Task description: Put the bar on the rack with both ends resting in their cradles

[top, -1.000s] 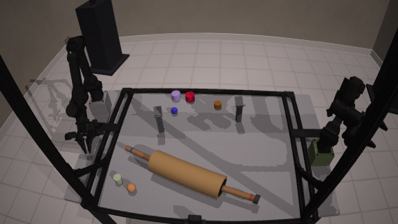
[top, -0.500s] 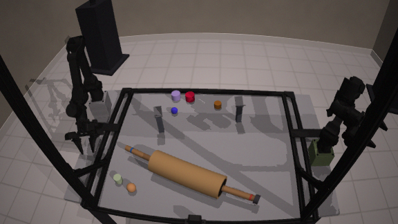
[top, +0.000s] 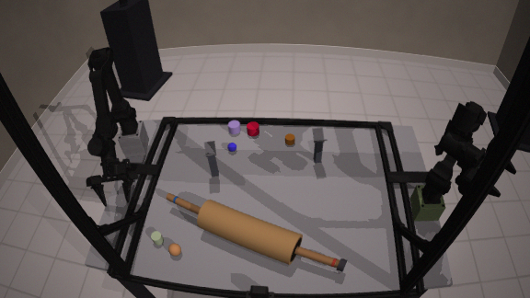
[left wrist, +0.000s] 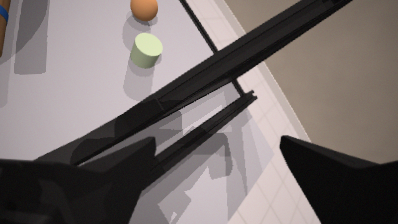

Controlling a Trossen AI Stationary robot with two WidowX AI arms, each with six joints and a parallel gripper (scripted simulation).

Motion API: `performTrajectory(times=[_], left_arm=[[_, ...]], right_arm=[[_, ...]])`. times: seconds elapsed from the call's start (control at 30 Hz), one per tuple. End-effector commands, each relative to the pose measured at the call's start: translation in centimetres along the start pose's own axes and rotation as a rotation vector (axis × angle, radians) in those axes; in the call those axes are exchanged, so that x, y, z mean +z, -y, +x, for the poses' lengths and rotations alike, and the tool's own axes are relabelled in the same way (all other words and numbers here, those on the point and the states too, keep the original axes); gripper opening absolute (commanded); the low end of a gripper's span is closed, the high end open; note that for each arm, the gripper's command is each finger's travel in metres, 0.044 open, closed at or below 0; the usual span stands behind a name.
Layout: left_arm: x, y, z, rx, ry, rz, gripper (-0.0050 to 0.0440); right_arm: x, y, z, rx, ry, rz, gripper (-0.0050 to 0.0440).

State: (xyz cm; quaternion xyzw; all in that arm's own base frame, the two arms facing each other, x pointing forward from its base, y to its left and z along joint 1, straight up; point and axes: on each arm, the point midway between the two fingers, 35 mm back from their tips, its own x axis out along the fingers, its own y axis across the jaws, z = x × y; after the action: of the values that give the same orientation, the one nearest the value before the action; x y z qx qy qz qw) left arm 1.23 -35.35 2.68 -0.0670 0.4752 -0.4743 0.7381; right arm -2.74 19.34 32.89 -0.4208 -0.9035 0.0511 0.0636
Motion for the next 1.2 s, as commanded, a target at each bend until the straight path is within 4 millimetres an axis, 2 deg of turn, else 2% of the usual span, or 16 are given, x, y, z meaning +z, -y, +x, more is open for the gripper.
performTrajectory(times=[0.0, 0.47, 0.63, 0.77, 0.83, 1.0, 1.17], left_arm=[[0.0, 0.0, 0.0, 0.000, 0.000, 0.000, 0.0440], [0.1, 0.0, 0.0, 0.000, -0.001, -0.002, 0.0440], [0.6, 0.3, 0.1, 0.001, -0.009, -0.012, 0.0440], [1.4, 0.7, 0.2, 0.001, -0.021, -0.027, 0.0440], [1.4, 0.7, 0.2, 0.001, -0.021, -0.027, 0.0440], [3.0, 1.5, 0.2, 0.000, -0.043, -0.057, 0.0440], [5.2, 2.5, -0.1, -0.002, -0.073, -0.100, 0.0440]], right_arm=[[0.0, 0.0, 0.0, 0.000, 0.000, 0.000, 0.0440], [-0.2, -0.3, 0.0, 0.014, -0.004, 0.025, 0.0440], [-1.0, -1.7, -0.3, 0.076, -0.027, 0.135, 0.0440], [-2.3, -3.9, -0.9, 0.172, -0.073, 0.310, 0.0440], [-2.3, -3.9, -0.9, 0.172, -0.073, 0.310, 0.0440], [-4.4, -8.2, -2.8, 0.346, -0.199, 0.641, 0.0440], [-6.5, -13.7, -6.7, 0.553, -0.448, 1.065, 0.0440]])
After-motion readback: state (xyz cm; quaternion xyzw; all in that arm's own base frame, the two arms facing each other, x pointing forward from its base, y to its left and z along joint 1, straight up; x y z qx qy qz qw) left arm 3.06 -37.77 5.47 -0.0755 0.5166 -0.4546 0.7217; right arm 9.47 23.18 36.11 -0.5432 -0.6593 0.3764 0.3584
